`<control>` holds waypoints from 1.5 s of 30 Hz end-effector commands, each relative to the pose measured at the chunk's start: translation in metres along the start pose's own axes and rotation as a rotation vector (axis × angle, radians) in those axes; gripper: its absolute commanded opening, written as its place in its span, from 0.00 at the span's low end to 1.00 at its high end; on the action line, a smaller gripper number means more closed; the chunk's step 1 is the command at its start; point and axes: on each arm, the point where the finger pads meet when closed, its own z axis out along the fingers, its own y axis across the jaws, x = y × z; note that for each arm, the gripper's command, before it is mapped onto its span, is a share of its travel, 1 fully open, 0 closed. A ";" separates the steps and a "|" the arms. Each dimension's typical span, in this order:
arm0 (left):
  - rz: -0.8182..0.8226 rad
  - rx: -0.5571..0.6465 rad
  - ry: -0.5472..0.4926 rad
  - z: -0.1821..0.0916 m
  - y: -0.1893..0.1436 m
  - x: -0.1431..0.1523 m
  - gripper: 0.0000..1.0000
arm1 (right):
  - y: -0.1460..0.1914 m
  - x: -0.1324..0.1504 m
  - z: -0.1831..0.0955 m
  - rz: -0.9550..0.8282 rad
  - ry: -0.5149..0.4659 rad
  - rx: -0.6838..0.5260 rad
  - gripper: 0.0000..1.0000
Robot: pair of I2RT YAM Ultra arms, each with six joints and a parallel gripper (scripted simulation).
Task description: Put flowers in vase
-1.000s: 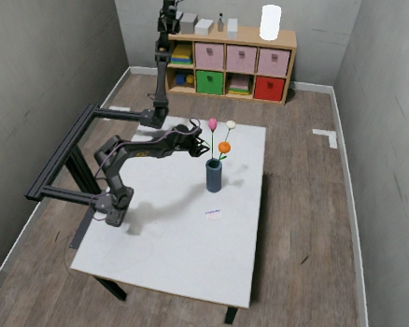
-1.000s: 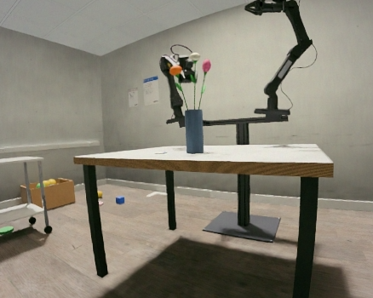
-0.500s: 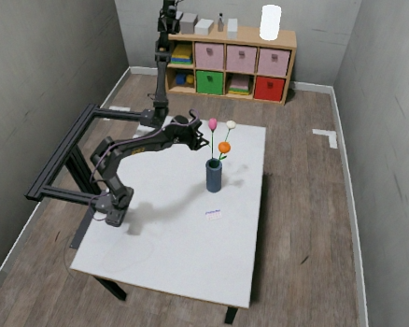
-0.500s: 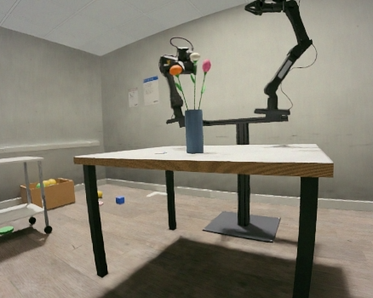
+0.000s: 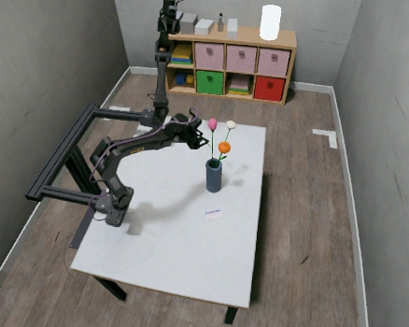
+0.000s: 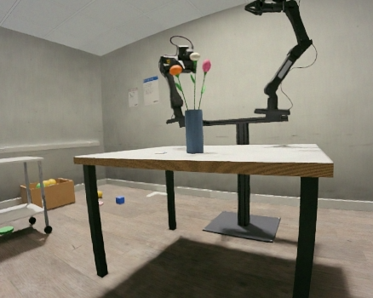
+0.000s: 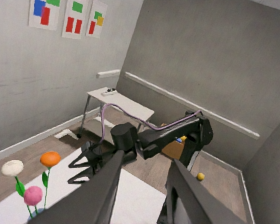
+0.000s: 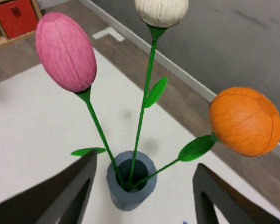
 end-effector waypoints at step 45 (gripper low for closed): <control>-0.006 0.002 0.011 0.005 -0.001 -0.001 0.30 | 0.000 0.047 -0.099 0.008 -0.023 -0.002 0.60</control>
